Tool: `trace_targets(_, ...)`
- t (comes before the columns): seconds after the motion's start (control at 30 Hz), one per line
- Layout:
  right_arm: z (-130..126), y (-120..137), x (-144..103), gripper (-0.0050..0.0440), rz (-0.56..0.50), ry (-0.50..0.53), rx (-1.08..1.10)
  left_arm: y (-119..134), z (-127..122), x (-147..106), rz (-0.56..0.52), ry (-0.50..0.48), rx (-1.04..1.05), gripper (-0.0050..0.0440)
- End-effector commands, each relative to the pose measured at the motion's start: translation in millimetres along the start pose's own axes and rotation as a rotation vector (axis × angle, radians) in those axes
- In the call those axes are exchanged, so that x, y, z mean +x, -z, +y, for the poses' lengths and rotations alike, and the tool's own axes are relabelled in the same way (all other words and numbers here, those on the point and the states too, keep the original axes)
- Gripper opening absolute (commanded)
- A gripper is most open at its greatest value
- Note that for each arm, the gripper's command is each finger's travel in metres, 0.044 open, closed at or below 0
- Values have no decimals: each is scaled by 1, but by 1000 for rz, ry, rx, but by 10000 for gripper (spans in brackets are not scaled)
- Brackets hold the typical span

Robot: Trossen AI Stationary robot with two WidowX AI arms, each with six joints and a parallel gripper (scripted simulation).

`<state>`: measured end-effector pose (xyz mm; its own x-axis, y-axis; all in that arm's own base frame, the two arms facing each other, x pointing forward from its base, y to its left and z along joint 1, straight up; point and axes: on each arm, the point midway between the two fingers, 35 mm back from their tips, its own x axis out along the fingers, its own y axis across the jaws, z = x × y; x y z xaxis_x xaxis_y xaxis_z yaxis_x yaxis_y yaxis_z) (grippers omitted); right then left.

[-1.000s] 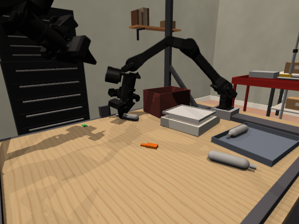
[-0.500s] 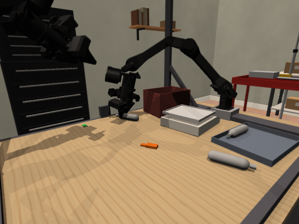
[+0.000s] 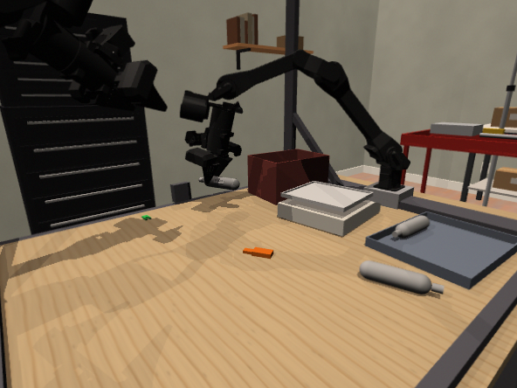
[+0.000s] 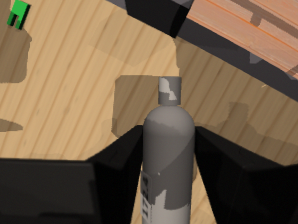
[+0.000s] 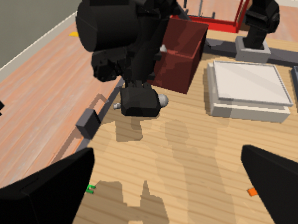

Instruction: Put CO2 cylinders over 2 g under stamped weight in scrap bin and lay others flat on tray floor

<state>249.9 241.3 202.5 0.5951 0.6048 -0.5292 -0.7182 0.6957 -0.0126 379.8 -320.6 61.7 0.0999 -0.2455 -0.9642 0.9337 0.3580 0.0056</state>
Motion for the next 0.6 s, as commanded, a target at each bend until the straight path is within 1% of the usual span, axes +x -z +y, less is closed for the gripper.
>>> trace_targets(0.0, -3, -8, 0, 440, -18, 8, -41, -11, 2, -23, -27, -14, 2, -12)
trace_targets(0.1, -8, -12, 3, 440, -25, 26, -159, -16, 2, -41, -28, -14, 2, -35)
trace_targets(0.13, -10, -13, 5, 440, -24, 31, -207, -15, 2, -39, -12, -5, 0, -43)
trace_targets(0.17, -13, -13, 7, 440, -23, 37, -268, -17, 2, -47, -12, -5, 0, -50)
trace_targets(0.33, -24, -15, 16, 440, -13, 68, -537, -22, 1, -74, -13, -4, 1, -50)
trace_targets(0.37, -26, -15, 17, 440, -11, 74, -585, -23, 2, -85, -28, -13, 3, -50)
trace_targets(0.4, -28, -15, 19, 440, -8, 79, -632, -19, 1, -84, -18, -7, 3, -50)
trace_targets(0.43, -30, -16, 20, 440, -4, 84, -678, -19, 0, -94, -36, -16, 6, -50)
trace_targets(0.5, -30, -16, 20, 440, -4, 84, -678, -19, 0, -94, -36, -16, 6, -50)
trace_targets(0.57, -35, -16, 24, 440, 5, 97, -797, -10, -1, -93, -26, -10, 4, -50)
